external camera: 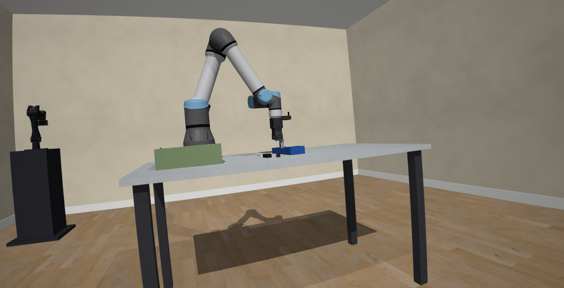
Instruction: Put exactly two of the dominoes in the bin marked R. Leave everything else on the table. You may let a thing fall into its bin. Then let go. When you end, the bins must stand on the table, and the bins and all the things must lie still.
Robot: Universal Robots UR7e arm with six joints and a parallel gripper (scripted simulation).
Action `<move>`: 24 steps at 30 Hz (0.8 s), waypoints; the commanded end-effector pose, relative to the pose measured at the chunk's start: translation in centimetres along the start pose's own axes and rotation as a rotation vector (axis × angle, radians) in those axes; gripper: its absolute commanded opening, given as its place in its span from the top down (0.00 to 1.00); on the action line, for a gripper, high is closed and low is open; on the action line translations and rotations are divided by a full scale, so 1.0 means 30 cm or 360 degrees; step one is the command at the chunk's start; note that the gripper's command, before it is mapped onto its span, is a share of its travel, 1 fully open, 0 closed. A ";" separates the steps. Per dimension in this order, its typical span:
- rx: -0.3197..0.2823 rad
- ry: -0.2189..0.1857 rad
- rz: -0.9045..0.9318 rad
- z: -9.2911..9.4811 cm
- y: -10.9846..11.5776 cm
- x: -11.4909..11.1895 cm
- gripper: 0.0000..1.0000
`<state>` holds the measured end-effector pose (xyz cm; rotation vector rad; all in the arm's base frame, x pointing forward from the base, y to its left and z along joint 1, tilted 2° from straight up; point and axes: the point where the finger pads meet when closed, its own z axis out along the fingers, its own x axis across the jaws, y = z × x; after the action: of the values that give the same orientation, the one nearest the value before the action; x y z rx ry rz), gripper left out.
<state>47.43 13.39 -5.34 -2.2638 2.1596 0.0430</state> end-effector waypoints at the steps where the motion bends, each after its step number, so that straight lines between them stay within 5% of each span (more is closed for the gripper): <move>1: 0.0002 0.0000 0.0000 -0.002 -0.002 0.000 0.69; 24: 0.0003 0.0000 0.0000 -0.059 -0.002 0.000 0.69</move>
<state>47.45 13.36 -4.02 -2.2636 2.1594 0.0427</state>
